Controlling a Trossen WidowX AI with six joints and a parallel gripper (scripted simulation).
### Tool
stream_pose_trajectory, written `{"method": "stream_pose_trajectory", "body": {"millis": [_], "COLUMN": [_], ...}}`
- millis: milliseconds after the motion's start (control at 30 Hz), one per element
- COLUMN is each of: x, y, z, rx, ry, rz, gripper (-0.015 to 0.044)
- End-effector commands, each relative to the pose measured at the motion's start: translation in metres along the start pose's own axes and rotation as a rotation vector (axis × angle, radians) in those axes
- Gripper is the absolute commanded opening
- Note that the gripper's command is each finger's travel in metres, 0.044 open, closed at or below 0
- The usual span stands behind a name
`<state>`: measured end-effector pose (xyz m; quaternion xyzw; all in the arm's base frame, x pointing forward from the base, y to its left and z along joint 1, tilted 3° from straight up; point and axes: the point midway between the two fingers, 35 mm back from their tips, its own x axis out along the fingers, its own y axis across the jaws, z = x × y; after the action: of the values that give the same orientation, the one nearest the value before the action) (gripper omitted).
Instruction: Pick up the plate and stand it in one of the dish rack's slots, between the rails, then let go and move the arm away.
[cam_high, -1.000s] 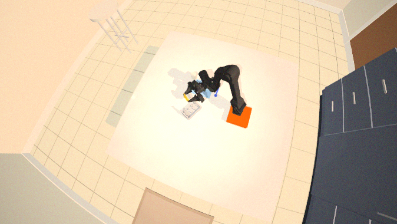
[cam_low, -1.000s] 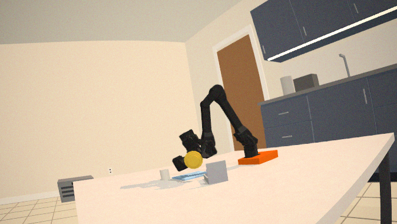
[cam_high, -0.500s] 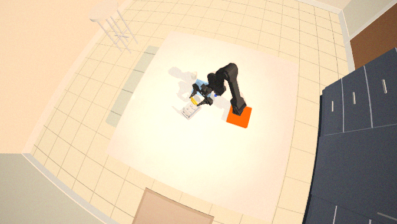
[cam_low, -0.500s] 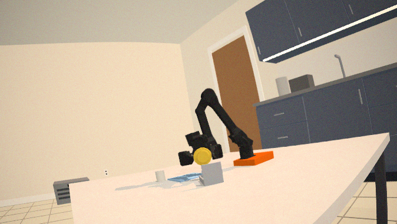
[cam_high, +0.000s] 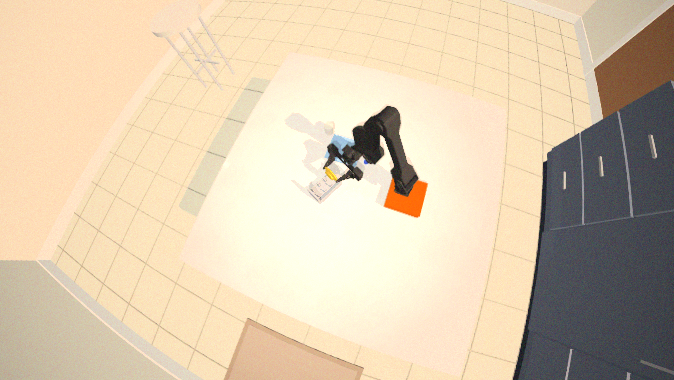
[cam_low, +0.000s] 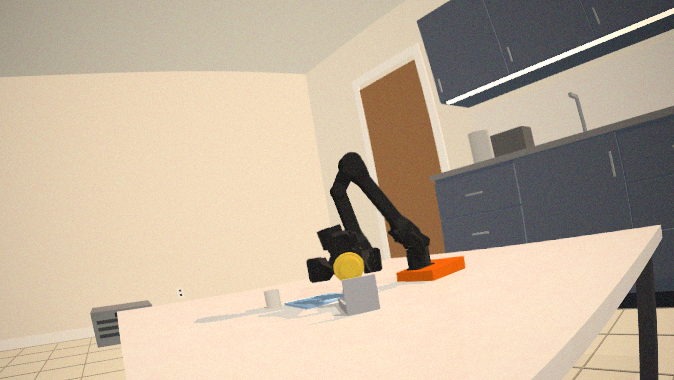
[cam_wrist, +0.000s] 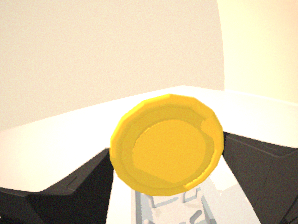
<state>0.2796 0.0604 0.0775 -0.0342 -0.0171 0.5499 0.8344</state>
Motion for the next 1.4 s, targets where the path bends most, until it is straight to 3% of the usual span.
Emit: {"method": "stream_pose_trajectory", "body": {"millis": [0,367,867,1367], "x": [0.005,0.009,0.009,0.009], "y": [0.0,0.001,0.002,0.002], "z": [-0.011,-0.04,-0.036,-0.036], "rx": [-0.006,-0.006,0.012,0.007], "ry": [0.007,0.019,0.018,0.018], "rz": [-0.001,0.003,0.002,0.002], "gripper": [0.0,0.0,0.0,0.0394]}}
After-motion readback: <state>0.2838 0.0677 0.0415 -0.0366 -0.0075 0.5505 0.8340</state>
